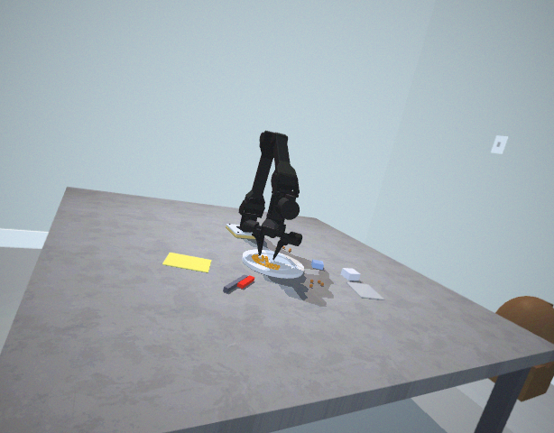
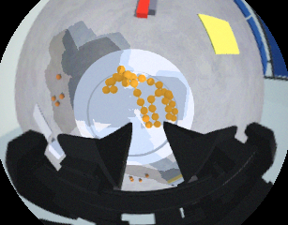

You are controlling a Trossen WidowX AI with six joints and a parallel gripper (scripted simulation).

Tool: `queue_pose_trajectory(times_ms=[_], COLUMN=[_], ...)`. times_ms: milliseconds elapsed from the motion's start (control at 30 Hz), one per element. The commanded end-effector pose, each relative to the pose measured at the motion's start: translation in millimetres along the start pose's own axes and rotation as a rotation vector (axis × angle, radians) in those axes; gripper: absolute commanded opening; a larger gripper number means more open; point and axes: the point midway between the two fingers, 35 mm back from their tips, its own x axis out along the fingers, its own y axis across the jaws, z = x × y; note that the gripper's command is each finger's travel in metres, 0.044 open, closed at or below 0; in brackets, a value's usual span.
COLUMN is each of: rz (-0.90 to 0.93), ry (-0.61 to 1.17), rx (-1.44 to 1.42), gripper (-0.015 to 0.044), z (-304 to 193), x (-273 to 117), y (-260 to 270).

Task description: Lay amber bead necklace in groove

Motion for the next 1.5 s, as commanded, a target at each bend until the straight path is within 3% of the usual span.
queue_pose_trajectory(times_ms=[0, 100, 1467], rz=[0.001, 0.001, 0.001], ry=[-0.001, -0.001, -0.001], rx=[0.000, 0.000, 0.000], gripper=[0.0066, 0.0000, 0.0000], z=[0.1, 0.1, 0.1], x=[-0.5, -0.5, -0.5], y=[0.1, 0.1, 0.1])
